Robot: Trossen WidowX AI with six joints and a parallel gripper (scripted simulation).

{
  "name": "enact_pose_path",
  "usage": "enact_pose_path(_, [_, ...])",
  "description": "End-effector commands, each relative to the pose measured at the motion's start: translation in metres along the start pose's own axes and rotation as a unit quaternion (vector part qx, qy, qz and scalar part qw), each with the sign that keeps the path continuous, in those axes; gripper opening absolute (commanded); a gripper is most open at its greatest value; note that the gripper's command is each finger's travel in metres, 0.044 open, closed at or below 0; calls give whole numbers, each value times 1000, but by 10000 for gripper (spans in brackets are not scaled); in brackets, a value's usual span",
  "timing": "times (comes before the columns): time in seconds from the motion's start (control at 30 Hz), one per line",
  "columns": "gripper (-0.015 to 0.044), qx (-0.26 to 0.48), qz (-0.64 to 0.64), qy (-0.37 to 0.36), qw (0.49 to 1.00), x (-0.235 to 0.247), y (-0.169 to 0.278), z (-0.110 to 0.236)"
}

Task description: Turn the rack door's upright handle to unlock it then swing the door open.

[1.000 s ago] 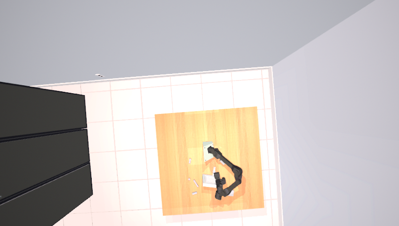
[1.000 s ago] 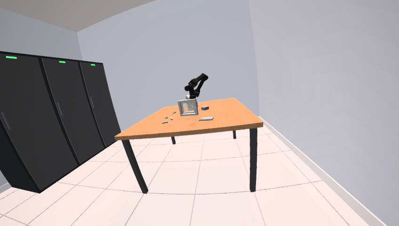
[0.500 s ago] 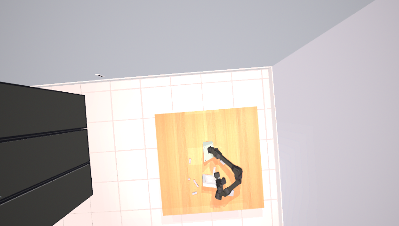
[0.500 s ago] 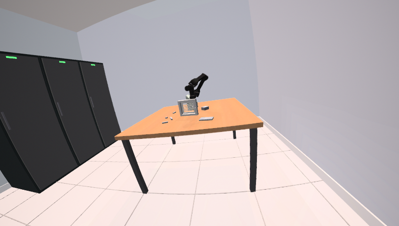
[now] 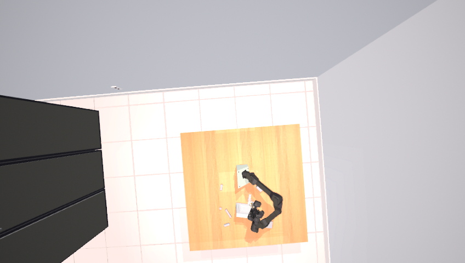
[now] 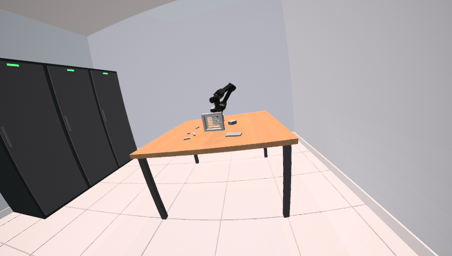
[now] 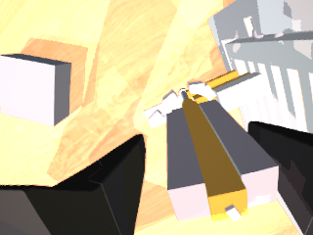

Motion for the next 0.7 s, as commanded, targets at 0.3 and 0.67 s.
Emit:
enact_pose_path(0.3, [288,-1,-321,3,947,-2,0,0])
enact_pose_path(0.67, [288,-2,-564,3,825,-2,0,0])
Point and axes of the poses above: the point midway between the two fingers, 35 mm back from their tips, its own z axis back along the fingers, its own x axis across the jaws, y = z × x, the point moved 3 cm from there along z, back along the fingers, and after that the axes turned 5 degrees about -z, right-handed, at the moved point
